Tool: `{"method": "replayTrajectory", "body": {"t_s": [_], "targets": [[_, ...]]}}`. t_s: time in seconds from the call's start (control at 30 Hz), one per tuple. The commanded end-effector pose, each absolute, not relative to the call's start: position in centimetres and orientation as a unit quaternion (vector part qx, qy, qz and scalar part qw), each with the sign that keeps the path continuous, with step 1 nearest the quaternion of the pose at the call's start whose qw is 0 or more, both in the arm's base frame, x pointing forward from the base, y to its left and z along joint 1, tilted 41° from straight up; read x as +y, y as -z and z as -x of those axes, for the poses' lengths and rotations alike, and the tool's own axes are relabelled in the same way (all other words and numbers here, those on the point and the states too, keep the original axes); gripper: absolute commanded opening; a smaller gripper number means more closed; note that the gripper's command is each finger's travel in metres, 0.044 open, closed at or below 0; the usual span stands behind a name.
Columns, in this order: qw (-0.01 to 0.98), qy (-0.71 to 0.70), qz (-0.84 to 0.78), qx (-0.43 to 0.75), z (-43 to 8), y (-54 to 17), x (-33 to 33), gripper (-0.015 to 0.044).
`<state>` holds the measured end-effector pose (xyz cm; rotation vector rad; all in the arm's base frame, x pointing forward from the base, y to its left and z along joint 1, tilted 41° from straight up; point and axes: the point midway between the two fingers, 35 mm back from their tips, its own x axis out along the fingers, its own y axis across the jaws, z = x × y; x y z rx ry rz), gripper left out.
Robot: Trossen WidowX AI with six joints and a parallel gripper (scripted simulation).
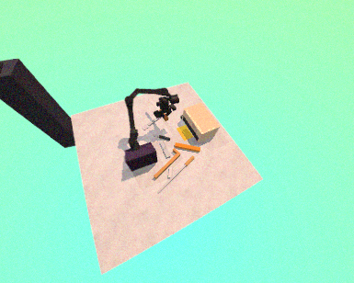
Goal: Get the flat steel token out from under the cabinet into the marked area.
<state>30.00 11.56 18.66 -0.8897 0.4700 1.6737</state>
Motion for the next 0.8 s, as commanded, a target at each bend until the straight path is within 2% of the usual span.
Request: {"method": "replayTrajectory", "body": {"t_s": [0.0,0.77], "targets": [[0.558,-0.713,0.384,0.183,-30.03,-18.84,11.55,0.0000],[0.521,-0.726,0.433,0.119,-30.02,-18.80,11.50,0.0000]]}}
